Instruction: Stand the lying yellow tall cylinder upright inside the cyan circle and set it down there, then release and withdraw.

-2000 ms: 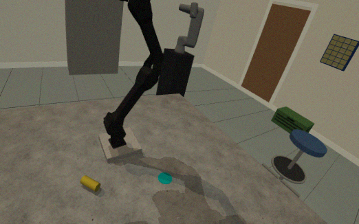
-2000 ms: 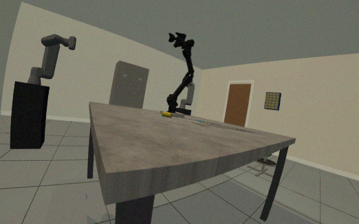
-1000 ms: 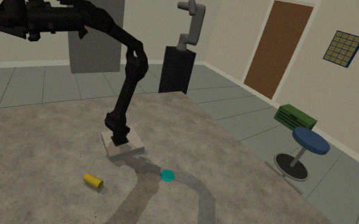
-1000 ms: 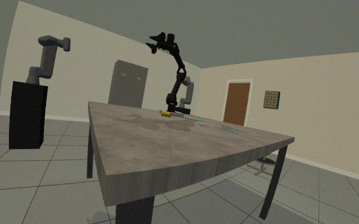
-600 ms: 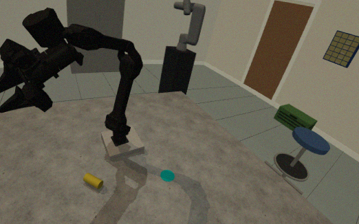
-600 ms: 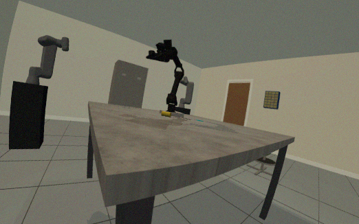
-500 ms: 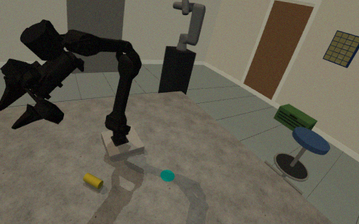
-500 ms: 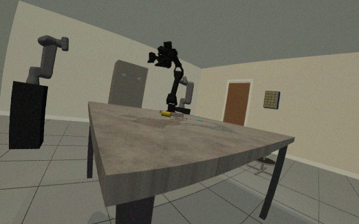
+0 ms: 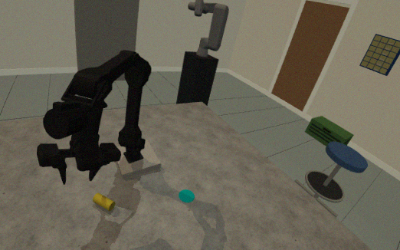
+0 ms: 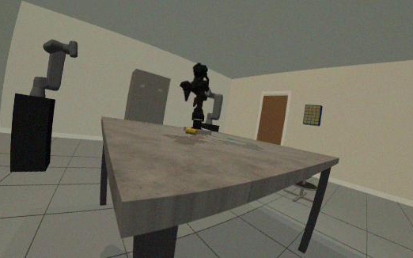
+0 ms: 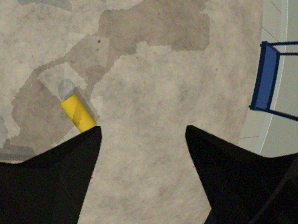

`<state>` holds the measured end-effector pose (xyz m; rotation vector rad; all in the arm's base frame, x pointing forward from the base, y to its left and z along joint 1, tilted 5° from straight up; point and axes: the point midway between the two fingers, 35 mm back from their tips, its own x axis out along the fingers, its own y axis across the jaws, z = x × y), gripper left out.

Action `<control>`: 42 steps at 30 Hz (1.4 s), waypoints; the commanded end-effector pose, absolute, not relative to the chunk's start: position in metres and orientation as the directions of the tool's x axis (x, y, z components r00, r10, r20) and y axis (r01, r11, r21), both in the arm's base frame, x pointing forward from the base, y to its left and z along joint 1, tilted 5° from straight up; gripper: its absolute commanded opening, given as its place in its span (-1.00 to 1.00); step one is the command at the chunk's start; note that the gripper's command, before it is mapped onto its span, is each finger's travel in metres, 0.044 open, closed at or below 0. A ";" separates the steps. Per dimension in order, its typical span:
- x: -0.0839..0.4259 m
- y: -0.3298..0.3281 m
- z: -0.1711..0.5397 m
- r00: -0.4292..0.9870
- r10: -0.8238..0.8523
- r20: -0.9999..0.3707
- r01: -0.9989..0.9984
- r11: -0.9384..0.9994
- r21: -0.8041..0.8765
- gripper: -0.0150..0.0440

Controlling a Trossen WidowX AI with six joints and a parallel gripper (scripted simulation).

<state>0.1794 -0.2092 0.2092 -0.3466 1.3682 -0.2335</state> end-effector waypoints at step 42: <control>0.182 -0.157 0.058 0.056 -0.088 -0.995 -0.538 0.837 -0.104 -0.14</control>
